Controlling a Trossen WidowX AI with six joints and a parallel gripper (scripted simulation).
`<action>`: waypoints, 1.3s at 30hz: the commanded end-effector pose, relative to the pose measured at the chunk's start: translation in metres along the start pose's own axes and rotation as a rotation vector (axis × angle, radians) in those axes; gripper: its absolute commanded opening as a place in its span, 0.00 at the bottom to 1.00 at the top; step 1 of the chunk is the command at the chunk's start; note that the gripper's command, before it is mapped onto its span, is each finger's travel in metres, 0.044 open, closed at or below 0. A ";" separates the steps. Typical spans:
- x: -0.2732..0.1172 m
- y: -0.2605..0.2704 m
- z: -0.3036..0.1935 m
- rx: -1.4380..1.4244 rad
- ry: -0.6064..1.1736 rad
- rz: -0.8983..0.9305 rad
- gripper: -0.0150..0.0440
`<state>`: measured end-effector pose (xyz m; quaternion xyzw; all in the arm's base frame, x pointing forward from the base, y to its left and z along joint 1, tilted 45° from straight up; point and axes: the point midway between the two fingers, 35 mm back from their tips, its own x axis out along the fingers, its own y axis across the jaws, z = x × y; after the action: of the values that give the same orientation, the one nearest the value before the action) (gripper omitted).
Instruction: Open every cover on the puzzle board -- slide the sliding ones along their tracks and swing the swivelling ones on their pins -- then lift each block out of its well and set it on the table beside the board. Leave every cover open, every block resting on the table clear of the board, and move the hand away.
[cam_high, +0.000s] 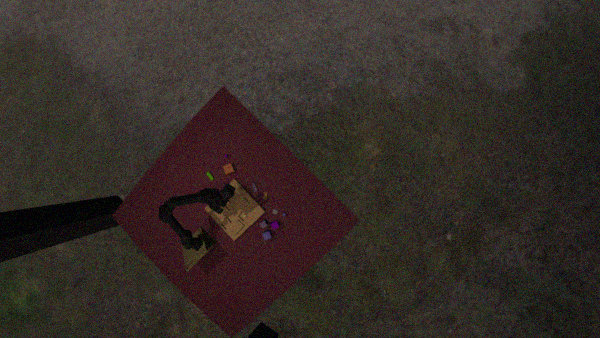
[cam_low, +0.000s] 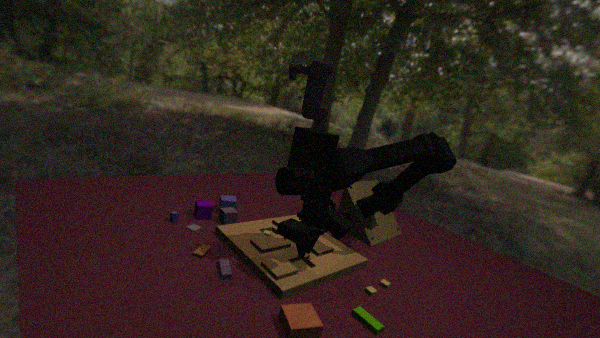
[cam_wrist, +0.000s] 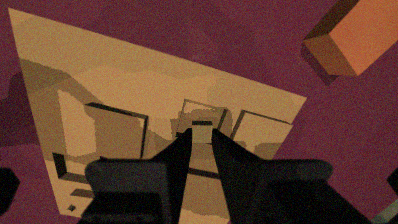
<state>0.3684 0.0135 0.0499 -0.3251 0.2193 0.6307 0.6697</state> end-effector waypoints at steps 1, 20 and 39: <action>-0.005 0.000 0.000 -0.007 0.004 -0.001 0.39; -0.038 -0.001 -0.001 -0.004 0.005 0.000 0.39; -0.069 0.004 -0.025 -0.001 0.019 -0.001 0.39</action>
<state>0.3608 -0.0458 0.0889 -0.3326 0.2212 0.6263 0.6695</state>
